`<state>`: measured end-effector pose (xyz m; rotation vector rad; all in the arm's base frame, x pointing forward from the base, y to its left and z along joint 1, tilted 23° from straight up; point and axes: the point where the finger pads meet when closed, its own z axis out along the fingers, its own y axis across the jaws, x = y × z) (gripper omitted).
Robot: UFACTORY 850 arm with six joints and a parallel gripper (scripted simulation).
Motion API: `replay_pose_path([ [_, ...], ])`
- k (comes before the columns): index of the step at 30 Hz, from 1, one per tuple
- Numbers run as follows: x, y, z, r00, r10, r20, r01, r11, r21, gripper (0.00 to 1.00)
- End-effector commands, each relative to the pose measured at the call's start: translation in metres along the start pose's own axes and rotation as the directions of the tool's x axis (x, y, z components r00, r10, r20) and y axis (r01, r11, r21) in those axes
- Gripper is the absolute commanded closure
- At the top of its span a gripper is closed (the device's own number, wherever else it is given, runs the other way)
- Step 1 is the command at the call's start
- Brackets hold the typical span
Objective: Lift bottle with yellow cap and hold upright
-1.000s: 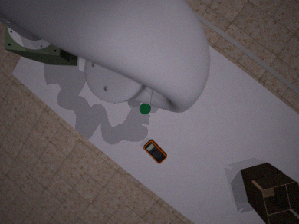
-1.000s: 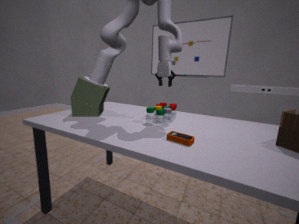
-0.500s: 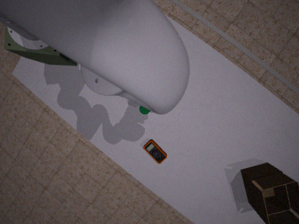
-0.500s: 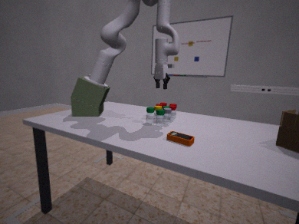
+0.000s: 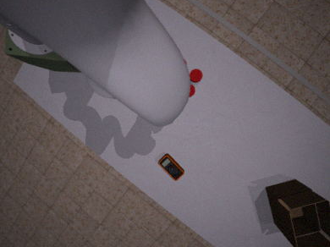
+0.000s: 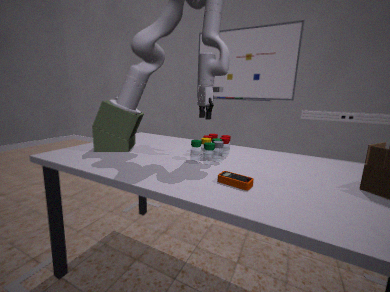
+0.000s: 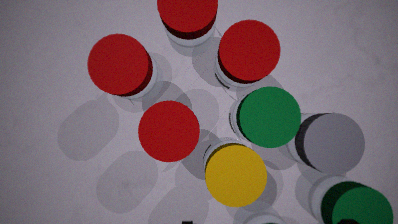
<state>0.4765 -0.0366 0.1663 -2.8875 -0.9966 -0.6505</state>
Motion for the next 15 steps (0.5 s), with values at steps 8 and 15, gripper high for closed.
replay_pose_path([
  [8,-0.0096,-0.0035,0.0047,0.996,0.086,0.015,-0.086,0.996,-0.008,0.21],
  [15,-0.0084,-0.0032,0.0058,0.997,0.08,0.013,-0.08,0.997,-0.006,0.21],
])
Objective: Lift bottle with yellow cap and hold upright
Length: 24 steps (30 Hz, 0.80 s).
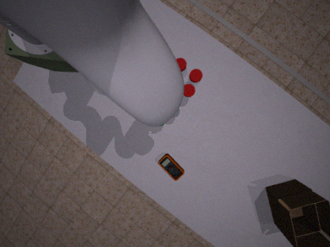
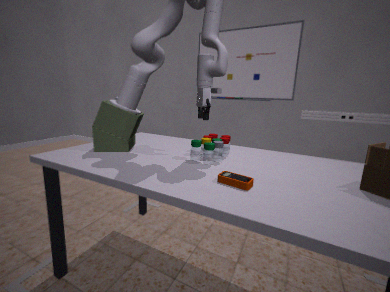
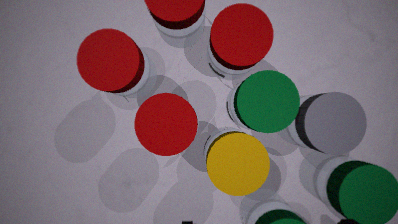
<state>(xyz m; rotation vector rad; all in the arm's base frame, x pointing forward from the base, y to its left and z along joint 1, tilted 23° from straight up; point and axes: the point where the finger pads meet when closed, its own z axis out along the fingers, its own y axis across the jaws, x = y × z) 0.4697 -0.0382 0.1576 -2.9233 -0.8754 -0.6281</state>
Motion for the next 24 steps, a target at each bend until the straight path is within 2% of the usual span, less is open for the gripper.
replay_pose_path([
  [1,0.001,0.0,0.001,1.0,-0.001,-0.002,0.001,1.0,0.0,0.21],
  [13,0.003,0.0,0.018,1.0,0.002,-0.005,-0.002,1.0,0.008,0.21],
  [24,0.004,0.0,0.046,1.0,0.005,-0.007,-0.005,1.0,0.011,0.21],
])
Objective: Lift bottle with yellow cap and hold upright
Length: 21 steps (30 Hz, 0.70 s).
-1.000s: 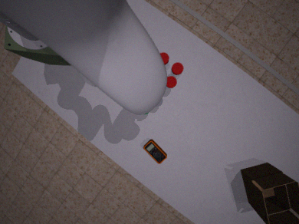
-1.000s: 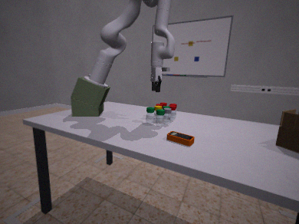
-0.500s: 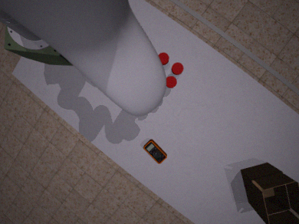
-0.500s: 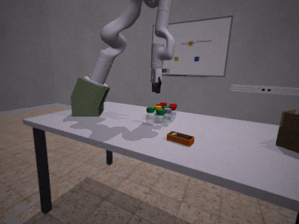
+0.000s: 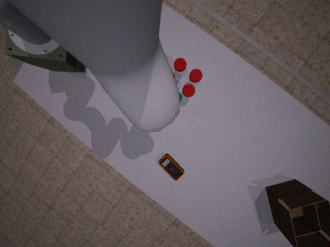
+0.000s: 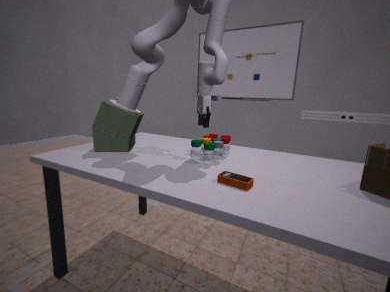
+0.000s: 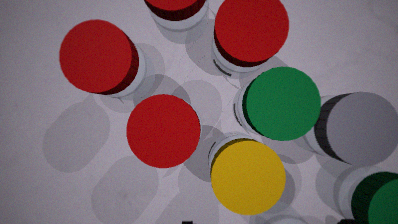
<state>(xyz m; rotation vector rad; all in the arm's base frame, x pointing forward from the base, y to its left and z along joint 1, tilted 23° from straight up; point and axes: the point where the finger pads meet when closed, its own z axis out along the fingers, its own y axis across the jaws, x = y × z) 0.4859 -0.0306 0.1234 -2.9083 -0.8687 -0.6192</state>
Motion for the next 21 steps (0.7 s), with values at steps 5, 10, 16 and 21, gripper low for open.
replay_pose_path([
  [5,0.0,0.001,0.019,1.0,0.001,-0.004,-0.001,1.0,-0.009,0.21],
  [10,-0.001,0.002,0.029,1.0,0.002,-0.001,-0.002,1.0,-0.013,0.21],
  [16,-0.002,0.003,0.036,1.0,0.002,0.002,-0.002,1.0,-0.017,0.21],
  [21,-0.003,0.003,0.039,1.0,0.002,0.003,-0.002,1.0,-0.018,0.21],
])
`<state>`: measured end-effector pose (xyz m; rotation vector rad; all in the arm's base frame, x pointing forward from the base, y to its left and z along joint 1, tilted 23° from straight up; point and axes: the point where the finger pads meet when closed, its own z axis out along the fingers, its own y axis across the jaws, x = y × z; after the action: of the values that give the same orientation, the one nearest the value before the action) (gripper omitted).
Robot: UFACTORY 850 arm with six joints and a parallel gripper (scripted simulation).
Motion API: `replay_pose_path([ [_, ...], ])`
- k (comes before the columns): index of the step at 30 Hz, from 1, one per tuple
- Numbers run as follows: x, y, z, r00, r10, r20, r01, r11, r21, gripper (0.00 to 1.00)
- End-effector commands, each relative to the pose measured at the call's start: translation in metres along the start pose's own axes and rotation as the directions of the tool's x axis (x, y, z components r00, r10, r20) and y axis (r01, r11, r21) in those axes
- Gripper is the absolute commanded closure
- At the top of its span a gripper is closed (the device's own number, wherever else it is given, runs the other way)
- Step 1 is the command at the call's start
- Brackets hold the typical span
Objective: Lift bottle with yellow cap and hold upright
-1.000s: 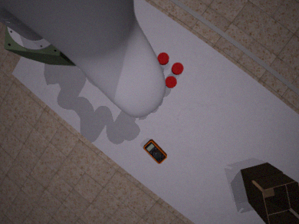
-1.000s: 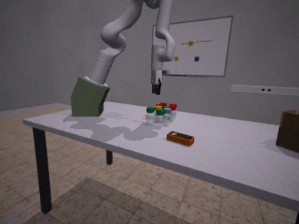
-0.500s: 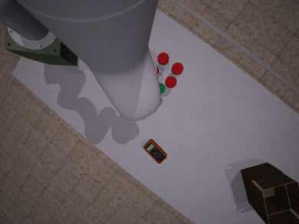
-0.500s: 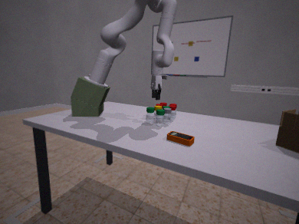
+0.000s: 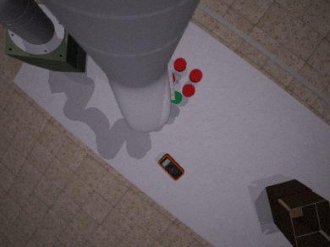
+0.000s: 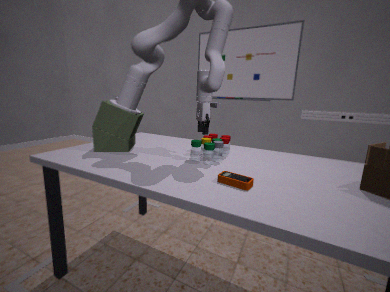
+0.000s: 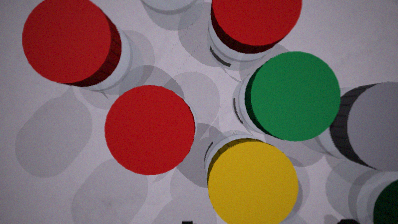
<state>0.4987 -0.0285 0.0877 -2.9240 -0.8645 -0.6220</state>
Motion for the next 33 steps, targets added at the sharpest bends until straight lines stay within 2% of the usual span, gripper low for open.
replay_pose_path([
  [1,0.0,0.001,0.001,1.0,0.0,-0.001,0.0,1.0,-0.004,0.21],
  [8,0.0,0.0,0.004,1.0,0.0,-0.001,0.0,1.0,-0.001,0.21],
  [19,0.0,0.0,0.023,1.0,0.0,-0.001,0.0,1.0,-0.002,0.21],
  [33,0.0,0.0,0.063,1.0,0.0,-0.001,0.0,1.0,-0.003,0.21],
])
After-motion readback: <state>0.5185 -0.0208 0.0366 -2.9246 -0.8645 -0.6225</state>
